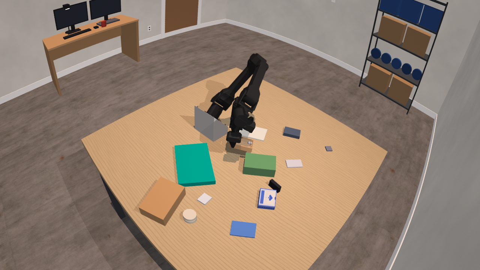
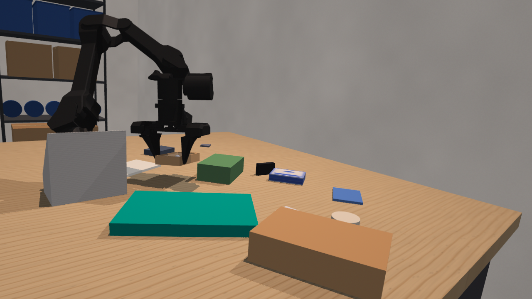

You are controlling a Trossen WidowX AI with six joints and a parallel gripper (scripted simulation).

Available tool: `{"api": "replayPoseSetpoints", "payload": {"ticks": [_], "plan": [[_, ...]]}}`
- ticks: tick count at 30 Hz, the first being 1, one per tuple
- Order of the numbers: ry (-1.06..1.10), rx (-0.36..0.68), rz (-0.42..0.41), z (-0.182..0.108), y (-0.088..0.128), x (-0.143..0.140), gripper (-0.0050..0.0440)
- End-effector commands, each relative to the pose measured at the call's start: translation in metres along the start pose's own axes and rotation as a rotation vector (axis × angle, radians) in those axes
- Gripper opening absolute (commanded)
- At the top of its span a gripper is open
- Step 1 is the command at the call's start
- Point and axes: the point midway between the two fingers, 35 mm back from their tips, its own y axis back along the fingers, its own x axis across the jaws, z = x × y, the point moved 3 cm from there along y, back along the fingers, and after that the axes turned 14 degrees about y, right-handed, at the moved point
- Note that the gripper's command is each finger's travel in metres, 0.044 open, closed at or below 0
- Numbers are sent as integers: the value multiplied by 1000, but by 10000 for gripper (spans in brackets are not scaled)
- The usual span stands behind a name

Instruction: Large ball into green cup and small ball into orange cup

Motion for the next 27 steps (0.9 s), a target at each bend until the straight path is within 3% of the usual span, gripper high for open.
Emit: {"api": "replayPoseSetpoints", "payload": {"ticks": [1, 8, 27], "plan": [[-1, -57, 28, -3, -1, -3, 0], [-2, -122, 67, -6, -3, -5, 0], [-2, -114, 56, -6, -2, -5, 0]]}}
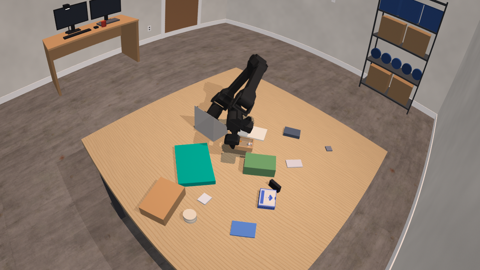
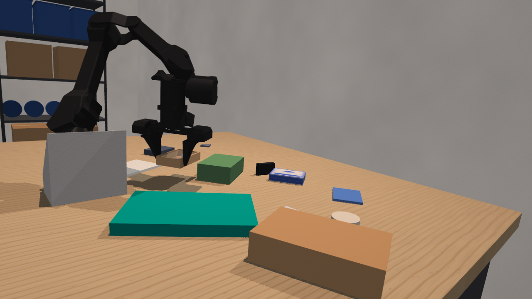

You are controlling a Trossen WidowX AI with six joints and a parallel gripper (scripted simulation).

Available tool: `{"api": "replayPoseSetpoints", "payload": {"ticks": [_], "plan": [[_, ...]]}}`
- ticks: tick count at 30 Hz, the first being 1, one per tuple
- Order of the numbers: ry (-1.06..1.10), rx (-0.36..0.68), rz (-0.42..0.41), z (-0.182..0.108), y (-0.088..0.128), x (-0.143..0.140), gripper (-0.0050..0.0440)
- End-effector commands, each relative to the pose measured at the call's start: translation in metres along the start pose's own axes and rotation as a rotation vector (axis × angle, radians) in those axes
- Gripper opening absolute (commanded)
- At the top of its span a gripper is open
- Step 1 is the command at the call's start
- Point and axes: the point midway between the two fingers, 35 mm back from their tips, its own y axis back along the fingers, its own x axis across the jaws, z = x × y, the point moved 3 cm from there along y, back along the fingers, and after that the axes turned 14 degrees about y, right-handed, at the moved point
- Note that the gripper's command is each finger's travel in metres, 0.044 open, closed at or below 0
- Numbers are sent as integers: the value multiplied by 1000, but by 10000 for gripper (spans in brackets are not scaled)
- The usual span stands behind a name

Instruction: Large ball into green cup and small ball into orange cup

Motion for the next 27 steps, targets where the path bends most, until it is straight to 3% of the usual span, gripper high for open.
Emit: {"api": "replayPoseSetpoints", "payload": {"ticks": [1, 12, 27], "plan": [[-1, 0, -8, 0, 0, 1, 0], [0, -12, -49, 0, -1, 3, 0], [-1, -7, -1, 0, 0, 0, 0]]}}
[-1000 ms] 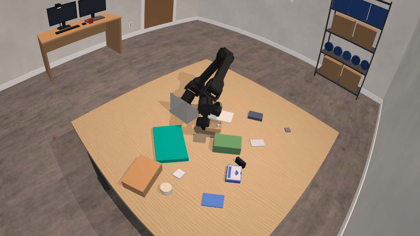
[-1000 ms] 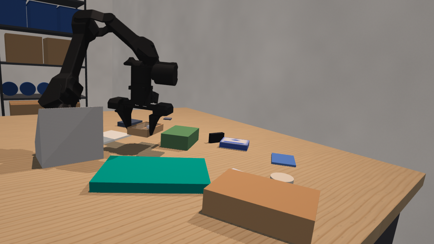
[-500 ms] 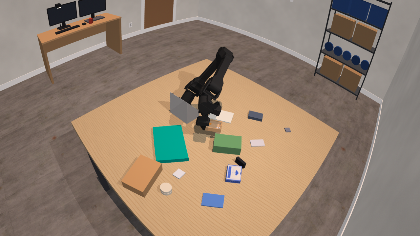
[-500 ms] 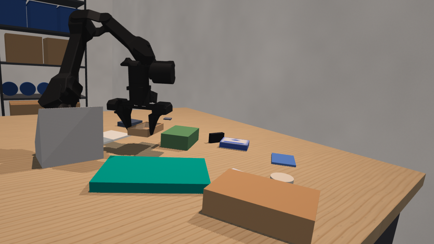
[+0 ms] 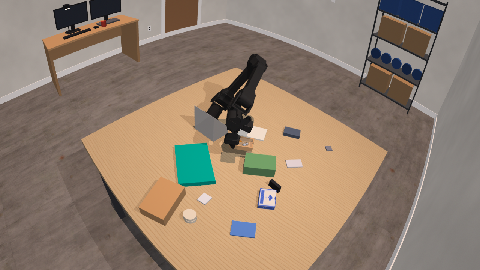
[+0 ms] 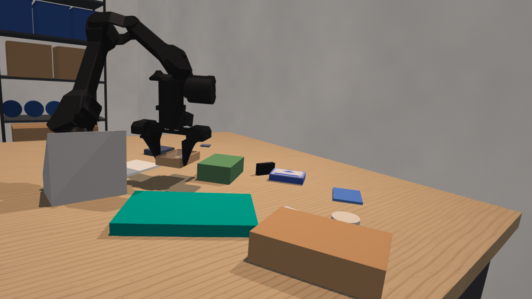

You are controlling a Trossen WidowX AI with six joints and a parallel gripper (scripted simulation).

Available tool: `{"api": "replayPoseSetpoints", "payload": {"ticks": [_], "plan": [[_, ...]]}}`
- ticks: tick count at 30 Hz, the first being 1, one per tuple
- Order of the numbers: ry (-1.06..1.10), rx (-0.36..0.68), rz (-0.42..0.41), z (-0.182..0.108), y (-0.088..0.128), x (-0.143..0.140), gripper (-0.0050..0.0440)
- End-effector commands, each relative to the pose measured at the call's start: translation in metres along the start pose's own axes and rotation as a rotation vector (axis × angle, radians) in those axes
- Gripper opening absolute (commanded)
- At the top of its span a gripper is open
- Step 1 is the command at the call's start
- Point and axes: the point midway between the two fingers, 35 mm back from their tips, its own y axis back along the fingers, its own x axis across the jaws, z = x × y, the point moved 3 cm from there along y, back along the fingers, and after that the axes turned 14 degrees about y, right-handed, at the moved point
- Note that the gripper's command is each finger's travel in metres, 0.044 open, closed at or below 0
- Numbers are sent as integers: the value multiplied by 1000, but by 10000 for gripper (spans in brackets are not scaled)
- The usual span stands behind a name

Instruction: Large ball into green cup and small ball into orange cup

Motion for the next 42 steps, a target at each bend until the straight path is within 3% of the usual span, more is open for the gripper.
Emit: {"api": "replayPoseSetpoints", "payload": {"ticks": [1, 10, 30, 42], "plan": [[1, 3, 20, 0, 0, -2, 0], [1, 25, 40, 1, 1, -3, 0], [3, -6, -24, -1, -1, 0, 0], [2, -7, -12, -1, 0, 0, 0]]}}
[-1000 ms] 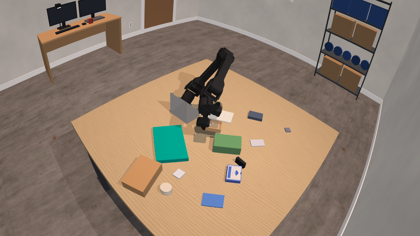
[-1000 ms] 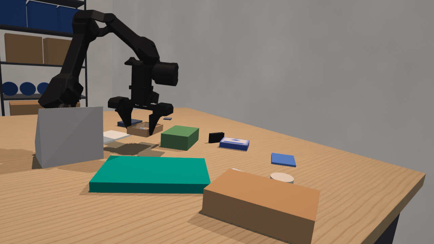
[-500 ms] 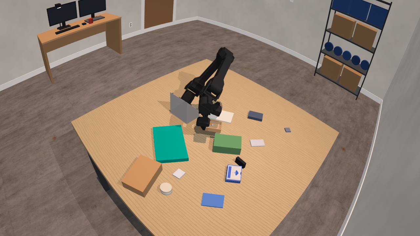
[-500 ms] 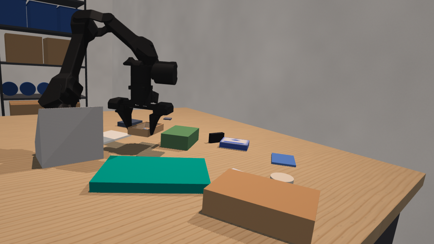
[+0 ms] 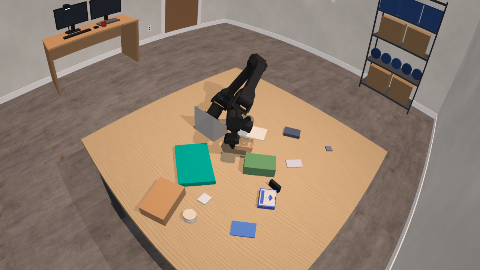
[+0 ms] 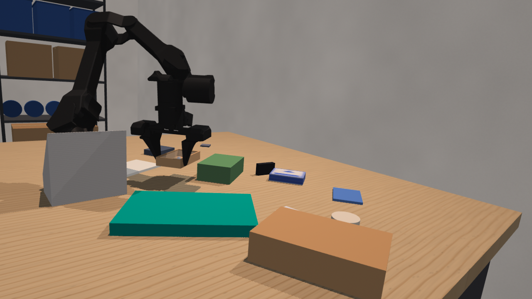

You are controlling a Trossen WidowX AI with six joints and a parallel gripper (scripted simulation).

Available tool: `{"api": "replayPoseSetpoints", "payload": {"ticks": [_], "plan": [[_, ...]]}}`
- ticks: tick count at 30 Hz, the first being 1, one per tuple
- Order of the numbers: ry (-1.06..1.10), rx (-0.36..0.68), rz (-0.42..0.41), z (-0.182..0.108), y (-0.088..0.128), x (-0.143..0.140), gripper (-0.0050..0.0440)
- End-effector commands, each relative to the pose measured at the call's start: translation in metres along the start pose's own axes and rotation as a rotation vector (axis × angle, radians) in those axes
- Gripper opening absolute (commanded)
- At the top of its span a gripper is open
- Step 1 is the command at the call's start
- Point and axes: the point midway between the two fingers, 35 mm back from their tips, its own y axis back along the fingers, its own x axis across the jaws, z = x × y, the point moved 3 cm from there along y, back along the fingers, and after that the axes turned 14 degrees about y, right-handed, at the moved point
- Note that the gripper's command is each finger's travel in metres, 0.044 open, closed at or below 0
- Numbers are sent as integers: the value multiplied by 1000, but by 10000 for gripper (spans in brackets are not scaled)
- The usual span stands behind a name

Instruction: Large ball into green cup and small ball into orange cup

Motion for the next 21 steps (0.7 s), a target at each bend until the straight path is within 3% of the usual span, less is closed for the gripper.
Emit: {"api": "replayPoseSetpoints", "payload": {"ticks": [1, 10, 21], "plan": [[-2, -5, 14, 0, 0, -1, 0], [-3, 13, 53, 1, 1, -3, 0], [-2, 29, 34, 2, 1, -2, 0]]}}
